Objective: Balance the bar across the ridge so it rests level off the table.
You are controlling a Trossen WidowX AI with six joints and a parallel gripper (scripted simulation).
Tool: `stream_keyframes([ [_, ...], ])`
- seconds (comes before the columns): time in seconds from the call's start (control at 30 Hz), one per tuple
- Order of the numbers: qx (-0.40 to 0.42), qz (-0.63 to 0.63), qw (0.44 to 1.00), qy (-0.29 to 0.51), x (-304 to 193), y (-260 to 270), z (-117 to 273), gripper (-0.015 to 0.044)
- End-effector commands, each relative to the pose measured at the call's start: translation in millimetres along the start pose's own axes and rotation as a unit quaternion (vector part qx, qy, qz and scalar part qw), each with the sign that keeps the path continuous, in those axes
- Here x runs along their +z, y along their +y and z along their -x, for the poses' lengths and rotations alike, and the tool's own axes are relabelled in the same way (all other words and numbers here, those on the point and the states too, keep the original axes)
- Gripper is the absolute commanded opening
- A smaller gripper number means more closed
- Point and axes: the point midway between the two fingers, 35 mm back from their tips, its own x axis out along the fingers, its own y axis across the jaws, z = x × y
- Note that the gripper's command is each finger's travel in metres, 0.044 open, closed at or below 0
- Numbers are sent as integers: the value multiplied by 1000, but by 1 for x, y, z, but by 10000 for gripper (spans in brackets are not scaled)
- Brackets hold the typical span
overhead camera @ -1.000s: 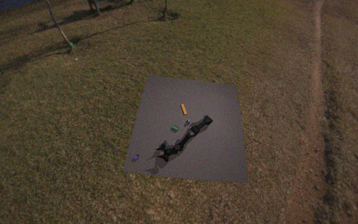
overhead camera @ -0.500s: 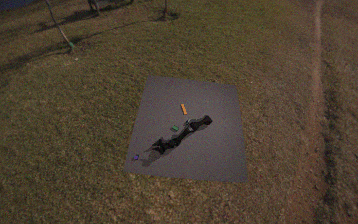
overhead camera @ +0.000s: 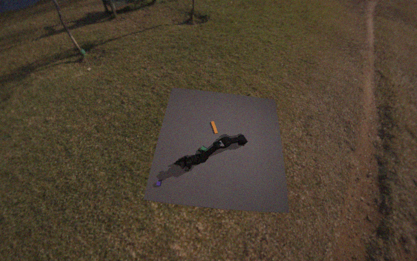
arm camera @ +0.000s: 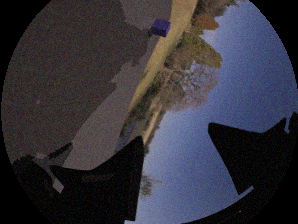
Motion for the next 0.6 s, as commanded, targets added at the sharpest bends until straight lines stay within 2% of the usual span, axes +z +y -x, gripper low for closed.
stream_keyframes([
  [0.0,30,-54,998,-3,-23,13,-4,315],
  [0.57,162,-275,947,26,-107,76,3,315],
])
